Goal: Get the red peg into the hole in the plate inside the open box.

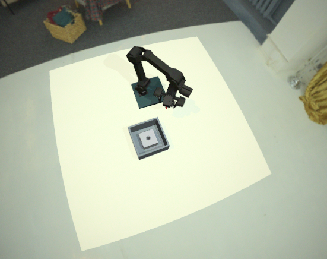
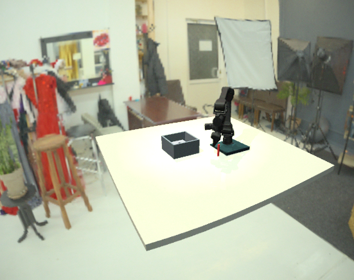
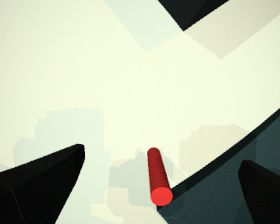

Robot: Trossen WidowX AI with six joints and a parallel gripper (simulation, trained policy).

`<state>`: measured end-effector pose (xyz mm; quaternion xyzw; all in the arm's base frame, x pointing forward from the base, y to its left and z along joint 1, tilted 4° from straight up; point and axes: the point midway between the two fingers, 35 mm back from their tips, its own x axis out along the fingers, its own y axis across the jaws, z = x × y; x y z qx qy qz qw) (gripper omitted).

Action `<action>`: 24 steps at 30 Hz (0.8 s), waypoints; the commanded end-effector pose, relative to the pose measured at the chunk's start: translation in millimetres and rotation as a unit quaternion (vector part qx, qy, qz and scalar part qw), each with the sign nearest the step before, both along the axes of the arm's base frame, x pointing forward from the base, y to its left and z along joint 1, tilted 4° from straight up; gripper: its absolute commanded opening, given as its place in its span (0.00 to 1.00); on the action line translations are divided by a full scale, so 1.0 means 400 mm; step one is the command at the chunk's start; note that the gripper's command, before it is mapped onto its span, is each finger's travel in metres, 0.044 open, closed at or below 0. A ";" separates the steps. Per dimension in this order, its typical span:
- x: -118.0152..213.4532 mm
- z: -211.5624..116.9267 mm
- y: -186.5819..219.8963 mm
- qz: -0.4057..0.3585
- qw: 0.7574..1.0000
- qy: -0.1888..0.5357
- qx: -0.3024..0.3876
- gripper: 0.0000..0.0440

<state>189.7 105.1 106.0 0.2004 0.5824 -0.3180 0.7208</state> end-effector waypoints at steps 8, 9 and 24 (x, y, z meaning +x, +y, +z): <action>-0.012 -0.120 0.026 0.007 1.000 0.001 0.008 1.00; -0.012 -0.129 0.026 0.009 1.000 0.002 0.008 1.00; -0.041 -0.208 0.007 0.007 0.999 0.050 -0.004 0.24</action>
